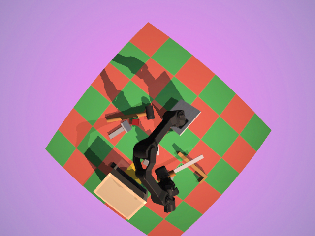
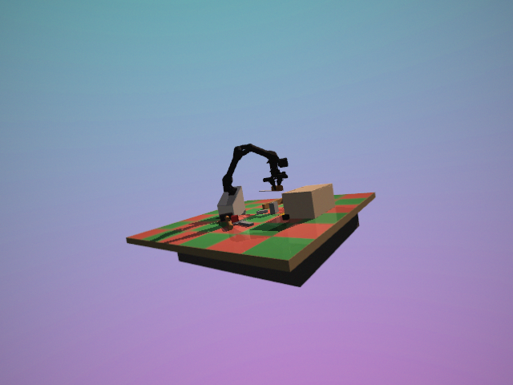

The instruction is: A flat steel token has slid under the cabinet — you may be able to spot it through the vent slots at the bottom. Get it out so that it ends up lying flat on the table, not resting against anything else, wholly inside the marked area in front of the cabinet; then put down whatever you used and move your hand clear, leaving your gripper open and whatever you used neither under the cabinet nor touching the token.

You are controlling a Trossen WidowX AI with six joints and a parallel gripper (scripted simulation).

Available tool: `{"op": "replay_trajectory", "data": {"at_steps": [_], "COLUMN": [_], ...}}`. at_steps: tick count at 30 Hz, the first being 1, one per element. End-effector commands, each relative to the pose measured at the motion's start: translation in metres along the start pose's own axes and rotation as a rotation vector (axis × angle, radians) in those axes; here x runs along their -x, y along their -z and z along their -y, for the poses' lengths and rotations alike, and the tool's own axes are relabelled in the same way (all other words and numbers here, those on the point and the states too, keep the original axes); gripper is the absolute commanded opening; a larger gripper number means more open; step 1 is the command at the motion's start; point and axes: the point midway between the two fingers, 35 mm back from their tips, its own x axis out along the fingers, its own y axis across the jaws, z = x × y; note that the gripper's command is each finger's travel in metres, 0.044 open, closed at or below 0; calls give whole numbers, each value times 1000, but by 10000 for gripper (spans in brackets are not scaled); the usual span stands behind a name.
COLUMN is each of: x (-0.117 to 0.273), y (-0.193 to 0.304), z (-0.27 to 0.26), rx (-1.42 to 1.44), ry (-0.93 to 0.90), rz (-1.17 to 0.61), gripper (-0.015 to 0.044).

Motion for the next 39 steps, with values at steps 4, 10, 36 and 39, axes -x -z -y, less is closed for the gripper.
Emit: {"op": "replay_trajectory", "data": {"at_steps": [4, 10, 36, 39], "x": [2, 2, 2, 2], "y": [0, 0, 0, 0], "z": [0, 0, 0, 0], "rx": [-62, -109, -314, -337], "ry": [-5, -4, -4, -4], "rz": [-4, -4, -4, -4], "gripper": [0, 0, 0, 0]}}
